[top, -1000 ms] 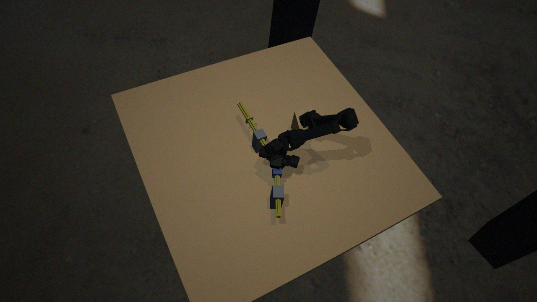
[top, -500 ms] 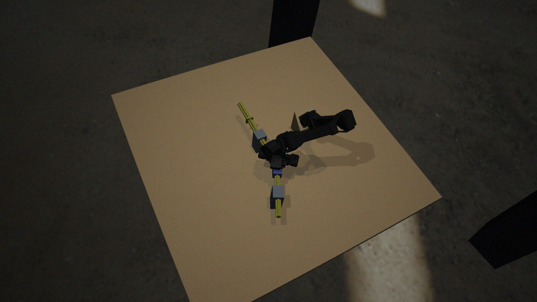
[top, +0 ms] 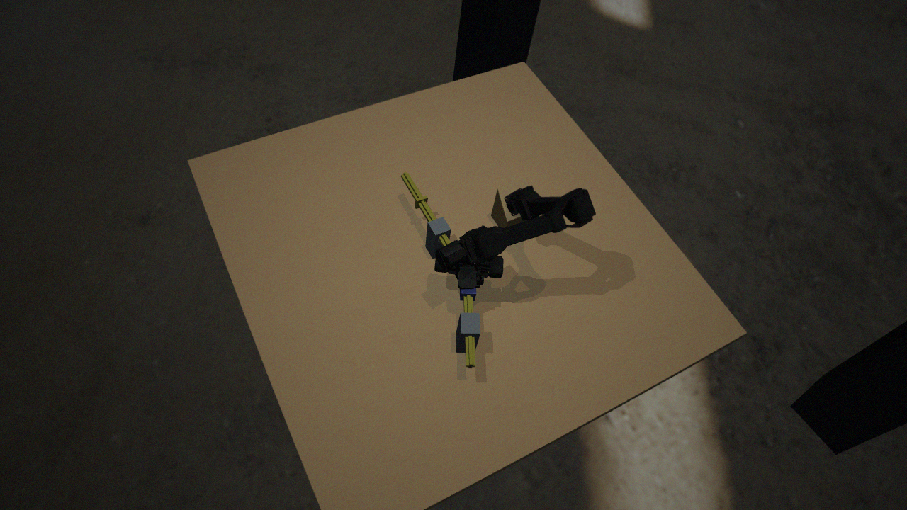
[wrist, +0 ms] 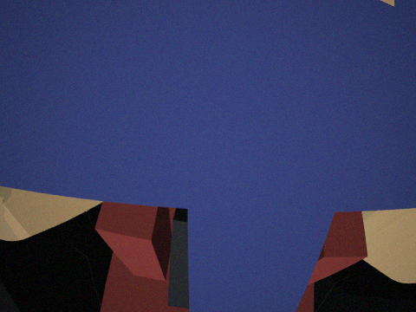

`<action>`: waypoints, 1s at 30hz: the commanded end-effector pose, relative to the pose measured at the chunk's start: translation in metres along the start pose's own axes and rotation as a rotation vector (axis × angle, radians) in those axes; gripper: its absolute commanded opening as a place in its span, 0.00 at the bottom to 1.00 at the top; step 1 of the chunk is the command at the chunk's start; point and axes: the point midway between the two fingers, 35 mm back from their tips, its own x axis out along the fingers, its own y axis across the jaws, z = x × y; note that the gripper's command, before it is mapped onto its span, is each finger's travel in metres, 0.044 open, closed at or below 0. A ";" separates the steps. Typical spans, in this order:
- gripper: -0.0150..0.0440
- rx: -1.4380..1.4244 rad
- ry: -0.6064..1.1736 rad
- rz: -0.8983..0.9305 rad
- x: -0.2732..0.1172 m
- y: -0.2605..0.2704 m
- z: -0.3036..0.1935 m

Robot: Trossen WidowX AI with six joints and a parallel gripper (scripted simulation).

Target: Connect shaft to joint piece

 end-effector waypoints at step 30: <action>0.25 -0.207 0.219 -0.023 -0.018 -0.014 -0.008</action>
